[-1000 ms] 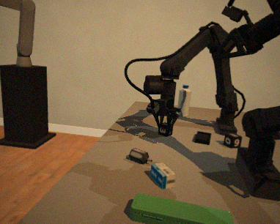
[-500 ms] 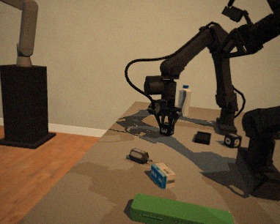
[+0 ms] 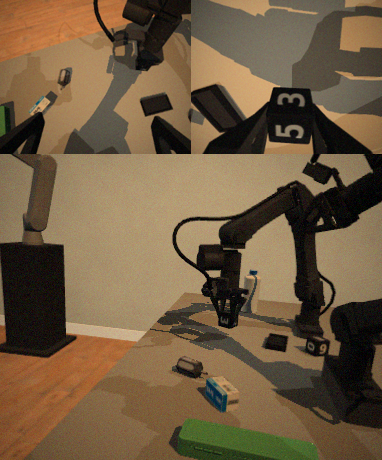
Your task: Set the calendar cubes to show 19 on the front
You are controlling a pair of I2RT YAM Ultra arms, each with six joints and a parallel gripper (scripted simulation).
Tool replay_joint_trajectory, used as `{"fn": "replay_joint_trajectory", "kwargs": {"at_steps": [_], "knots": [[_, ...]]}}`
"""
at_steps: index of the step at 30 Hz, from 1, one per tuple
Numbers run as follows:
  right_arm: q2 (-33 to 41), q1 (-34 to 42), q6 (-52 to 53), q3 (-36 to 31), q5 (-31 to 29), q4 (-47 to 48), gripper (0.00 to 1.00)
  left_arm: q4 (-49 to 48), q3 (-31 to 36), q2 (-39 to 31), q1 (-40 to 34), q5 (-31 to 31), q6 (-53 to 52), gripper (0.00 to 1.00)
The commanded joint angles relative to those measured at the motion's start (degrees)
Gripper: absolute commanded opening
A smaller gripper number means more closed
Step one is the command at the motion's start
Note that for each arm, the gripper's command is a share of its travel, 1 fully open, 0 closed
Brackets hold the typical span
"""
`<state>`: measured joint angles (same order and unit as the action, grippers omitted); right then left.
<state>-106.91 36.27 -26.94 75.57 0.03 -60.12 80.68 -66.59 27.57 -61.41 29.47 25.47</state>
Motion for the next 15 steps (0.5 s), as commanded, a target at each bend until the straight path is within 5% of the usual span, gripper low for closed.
{"fn": "replay_joint_trajectory", "kwargs": {"at_steps": [1, 15], "knots": [[2.47, 0.08, 0.09, 2.55, -0.14, -2.35, 0.4, -0.35, 0.62, 0.82, -0.18, 0.94, 0.32, 1.0], [2.8, 0.08, 0.09, 3.29, -0.14, -3.46, 0.4, -0.35, 0.62, 0.82, -0.18, 0.94, 0.32, 1.0]]}}
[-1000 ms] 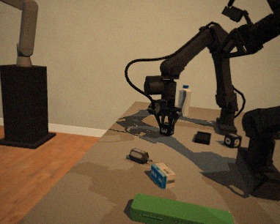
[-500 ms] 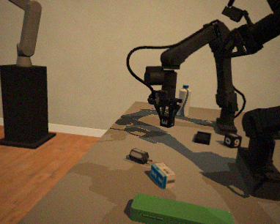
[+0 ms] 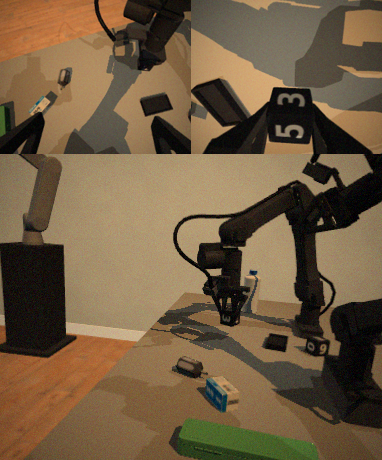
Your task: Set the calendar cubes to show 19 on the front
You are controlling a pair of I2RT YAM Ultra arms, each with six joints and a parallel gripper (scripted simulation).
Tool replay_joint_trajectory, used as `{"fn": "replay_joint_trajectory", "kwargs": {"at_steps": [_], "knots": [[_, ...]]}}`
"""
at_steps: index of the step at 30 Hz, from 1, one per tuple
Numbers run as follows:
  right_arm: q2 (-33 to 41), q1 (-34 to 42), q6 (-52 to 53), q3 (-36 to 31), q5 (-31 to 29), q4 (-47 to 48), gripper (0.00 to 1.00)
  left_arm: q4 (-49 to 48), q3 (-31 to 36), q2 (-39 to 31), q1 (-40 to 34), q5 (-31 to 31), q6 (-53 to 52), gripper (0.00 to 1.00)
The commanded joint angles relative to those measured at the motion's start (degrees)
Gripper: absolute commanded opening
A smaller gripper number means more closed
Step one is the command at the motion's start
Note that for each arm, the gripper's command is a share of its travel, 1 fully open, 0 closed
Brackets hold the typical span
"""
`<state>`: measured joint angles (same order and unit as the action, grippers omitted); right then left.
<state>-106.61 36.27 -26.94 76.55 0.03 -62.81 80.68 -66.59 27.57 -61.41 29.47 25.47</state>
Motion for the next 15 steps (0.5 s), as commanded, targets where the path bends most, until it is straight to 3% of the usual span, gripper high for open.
{"fn": "replay_joint_trajectory", "kwargs": {"at_steps": [1, 15], "knots": [[2.5, 0.08, 0.09, 2.33, -0.14, -0.8, 0.4, -0.35, 0.62, 0.82, -0.18, 0.94, 0.32, 1.0], [2.64, 0.52, 1.09, 1.73, -0.09, 0.33, 0.4, -0.35, 0.62, 0.82, -0.18, 0.94, 0.32, 1.0]]}}
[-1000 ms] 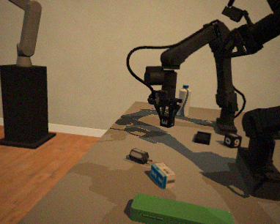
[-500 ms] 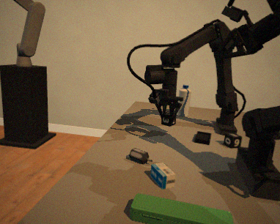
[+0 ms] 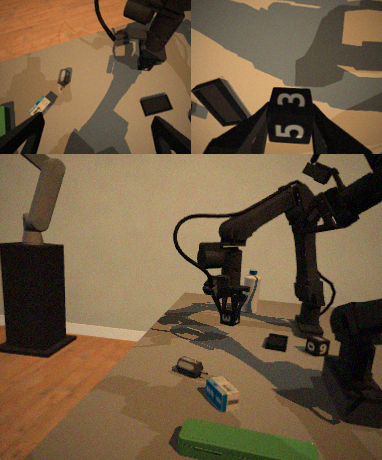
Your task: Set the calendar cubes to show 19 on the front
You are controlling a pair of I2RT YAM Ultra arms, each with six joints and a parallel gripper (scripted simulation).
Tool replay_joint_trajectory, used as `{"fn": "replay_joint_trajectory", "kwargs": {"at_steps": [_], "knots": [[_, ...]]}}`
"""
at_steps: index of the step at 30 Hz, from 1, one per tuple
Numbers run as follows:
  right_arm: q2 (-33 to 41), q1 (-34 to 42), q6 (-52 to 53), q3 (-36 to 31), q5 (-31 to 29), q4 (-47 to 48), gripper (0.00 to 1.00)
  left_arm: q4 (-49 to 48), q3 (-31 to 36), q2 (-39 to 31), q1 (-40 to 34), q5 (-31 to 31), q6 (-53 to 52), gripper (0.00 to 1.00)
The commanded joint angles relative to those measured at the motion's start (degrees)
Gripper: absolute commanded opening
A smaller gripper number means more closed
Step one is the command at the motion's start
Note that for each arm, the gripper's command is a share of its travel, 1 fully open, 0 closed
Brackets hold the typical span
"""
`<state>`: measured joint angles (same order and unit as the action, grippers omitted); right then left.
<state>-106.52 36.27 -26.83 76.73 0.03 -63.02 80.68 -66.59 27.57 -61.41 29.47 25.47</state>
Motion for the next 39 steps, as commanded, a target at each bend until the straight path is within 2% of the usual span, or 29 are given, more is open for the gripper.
{"fn": "replay_joint_trajectory", "kwargs": {"at_steps": [1, 9, 11, 19, 25, 30, 39], "knots": [[2.74, 0.69, 1.52, 1.32, -0.05, 1.02, 0.4, -0.35, 0.62, 0.82, -0.18, 0.94, 0.32, 1.0], [7.58, 7.22, 10.4, -5.97, 0.37, 2.62, 0.4, -0.35, 0.62, 0.82, -0.18, 0.94, 0.32, 1.0], [7.58, 7.22, 10.4, -5.97, 0.37, 2.62, 0.4, -0.35, 0.62, 0.82, -0.18, 0.94, 0.32, 1.0], [13.18, 17.65, 20.14, -12.96, 0.85, 2.52, 0.4, -0.35, 0.62, 0.82, -0.18, 0.94, 0.32, 1.0], [14.46, 22.84, 23.95, -14.61, 1.25, 1.09, 0.4, -0.35, 0.62, 0.82, -0.18, 0.94, 0.32, 1.0], [14.76, 24.3, 23.11, -14.71, 0.89, 1.79, 0.4, -0.35, 0.62, 0.82, -0.18, 0.94, 0.32, 1.0], [15.95, 26.72, 13.13, -16.27, -0.33, 3.5, 0.4, -0.35, 0.62, 0.82, -0.18, 0.94, 0.32, 1.0]]}}
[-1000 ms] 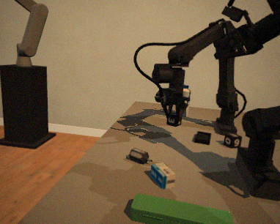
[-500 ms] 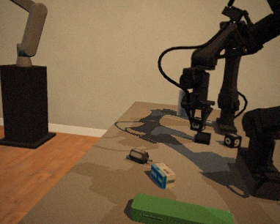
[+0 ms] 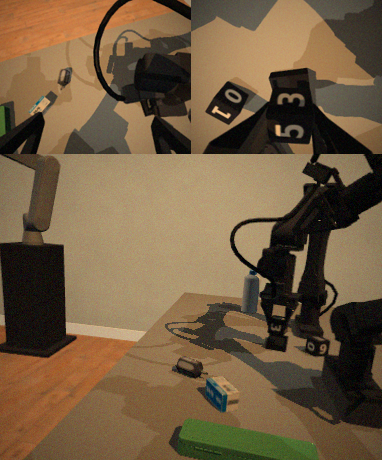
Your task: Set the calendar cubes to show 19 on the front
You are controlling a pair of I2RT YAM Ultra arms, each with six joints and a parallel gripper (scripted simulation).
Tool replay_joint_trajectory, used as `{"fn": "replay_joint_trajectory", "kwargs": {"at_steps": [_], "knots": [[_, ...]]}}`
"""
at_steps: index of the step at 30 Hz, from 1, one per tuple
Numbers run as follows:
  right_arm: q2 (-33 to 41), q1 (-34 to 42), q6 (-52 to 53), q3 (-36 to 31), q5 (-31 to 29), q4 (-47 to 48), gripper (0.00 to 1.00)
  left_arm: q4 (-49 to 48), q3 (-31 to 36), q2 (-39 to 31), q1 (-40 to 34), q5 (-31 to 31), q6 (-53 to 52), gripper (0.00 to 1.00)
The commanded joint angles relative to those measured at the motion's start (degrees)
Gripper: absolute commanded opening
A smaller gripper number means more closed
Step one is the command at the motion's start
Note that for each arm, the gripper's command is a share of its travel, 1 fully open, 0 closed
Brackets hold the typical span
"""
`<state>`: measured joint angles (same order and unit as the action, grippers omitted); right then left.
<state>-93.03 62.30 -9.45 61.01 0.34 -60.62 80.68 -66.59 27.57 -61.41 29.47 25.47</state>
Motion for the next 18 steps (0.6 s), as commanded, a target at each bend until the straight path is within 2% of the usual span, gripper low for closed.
{"fn": "replay_joint_trajectory", "kwargs": {"at_steps": [1, 18], "knots": [[2.62, 0.84, -5.11, -0.72, -0.65, 1.21, 0.4, -0.35, 0.62, 0.82, -0.18, 0.94, 0.32, 1.0], [2.55, 1.53, -10.0, -3.42, -0.6, 4.61, 0.4, -0.35, 0.62, 0.82, -0.18, 0.94, 0.32, 1.0]]}}
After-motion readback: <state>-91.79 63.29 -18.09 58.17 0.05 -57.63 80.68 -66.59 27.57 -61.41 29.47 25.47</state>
